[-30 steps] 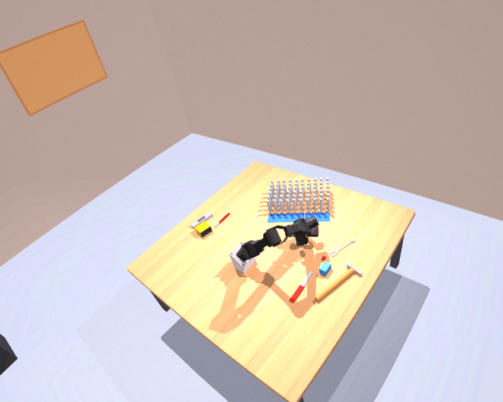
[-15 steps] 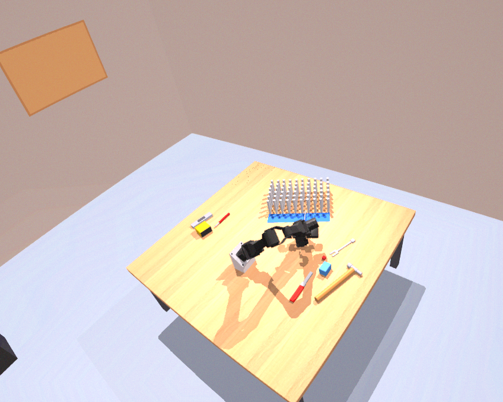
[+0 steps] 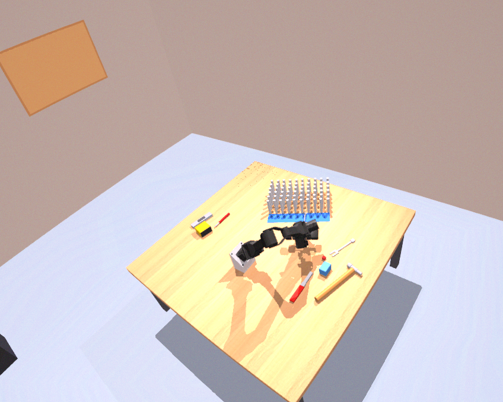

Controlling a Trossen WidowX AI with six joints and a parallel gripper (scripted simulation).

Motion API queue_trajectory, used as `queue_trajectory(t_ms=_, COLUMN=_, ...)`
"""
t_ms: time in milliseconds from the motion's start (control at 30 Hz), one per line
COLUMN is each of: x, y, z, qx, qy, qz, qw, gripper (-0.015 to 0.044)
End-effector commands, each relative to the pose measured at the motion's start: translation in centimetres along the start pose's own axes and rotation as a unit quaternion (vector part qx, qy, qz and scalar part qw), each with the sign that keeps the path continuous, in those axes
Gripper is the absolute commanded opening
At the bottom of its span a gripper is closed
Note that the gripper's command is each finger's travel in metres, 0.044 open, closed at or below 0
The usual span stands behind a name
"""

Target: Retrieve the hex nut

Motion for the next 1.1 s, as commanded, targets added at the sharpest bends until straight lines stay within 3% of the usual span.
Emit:
queue_trajectory(t_ms=0, x=0.2, y=0.2, z=-0.1, qx=0.001, qy=-0.001, qz=0.003, qw=1.0, gripper=0.0)
queue_trajectory(t_ms=1067, x=3.0, y=0.2, z=0.0, qx=-0.001, qy=0.0, qz=0.003, qw=1.0, gripper=0.0)
Point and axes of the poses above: the point midway between the two fingers, 35 mm back from their tips, its own x axis back along the fingers, its own z axis across the jaws, y = z × x, the point moved 2 cm from there along x, back along the fingers, and after that the axes turned 9 degrees about x, right-handed, at the moved point
